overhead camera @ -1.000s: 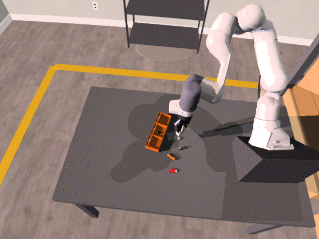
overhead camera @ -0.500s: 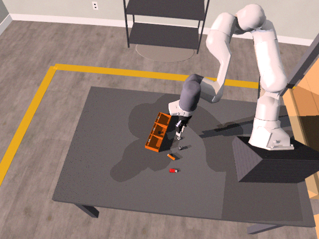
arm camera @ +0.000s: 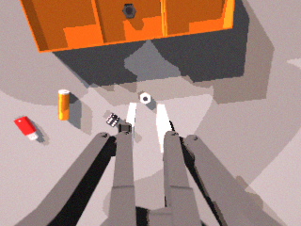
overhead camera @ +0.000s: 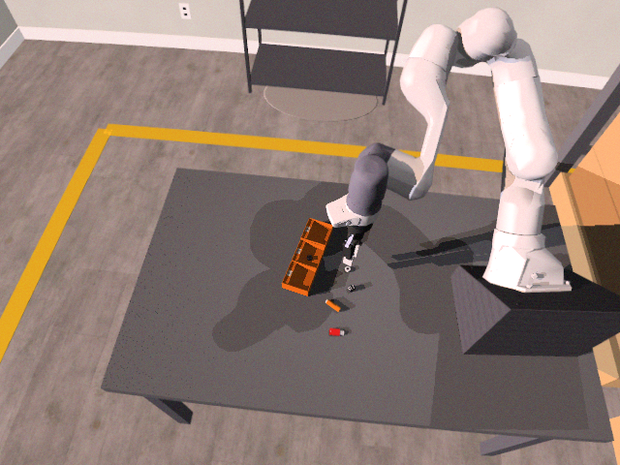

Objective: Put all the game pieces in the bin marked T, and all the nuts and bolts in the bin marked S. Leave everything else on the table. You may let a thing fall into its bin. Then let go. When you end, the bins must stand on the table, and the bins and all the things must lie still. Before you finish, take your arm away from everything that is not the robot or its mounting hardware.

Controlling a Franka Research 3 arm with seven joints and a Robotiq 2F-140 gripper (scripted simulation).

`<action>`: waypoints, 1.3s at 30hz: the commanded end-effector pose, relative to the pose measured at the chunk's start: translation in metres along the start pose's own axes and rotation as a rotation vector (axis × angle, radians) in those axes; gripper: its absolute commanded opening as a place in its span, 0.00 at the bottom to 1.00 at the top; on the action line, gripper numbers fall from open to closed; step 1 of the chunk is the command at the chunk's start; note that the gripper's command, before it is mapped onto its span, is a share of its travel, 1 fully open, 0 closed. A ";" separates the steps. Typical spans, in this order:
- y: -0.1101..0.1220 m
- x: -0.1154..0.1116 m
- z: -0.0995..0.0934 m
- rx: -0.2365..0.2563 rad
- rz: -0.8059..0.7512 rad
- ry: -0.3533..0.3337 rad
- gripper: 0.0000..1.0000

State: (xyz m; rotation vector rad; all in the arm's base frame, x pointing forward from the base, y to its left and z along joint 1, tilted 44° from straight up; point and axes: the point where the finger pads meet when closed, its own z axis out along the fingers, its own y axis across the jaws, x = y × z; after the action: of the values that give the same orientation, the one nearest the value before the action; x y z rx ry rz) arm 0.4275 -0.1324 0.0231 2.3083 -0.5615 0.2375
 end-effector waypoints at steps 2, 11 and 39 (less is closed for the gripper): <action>-0.001 0.001 -0.001 0.003 -0.065 -0.007 0.19; -0.001 0.000 -0.001 0.003 -0.065 -0.007 0.19; -0.001 0.000 0.015 0.003 -0.065 -0.007 0.19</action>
State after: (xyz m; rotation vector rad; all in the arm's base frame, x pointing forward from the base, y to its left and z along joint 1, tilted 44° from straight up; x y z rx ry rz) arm 0.4273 -0.1371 0.0162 2.3265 -0.4819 0.1957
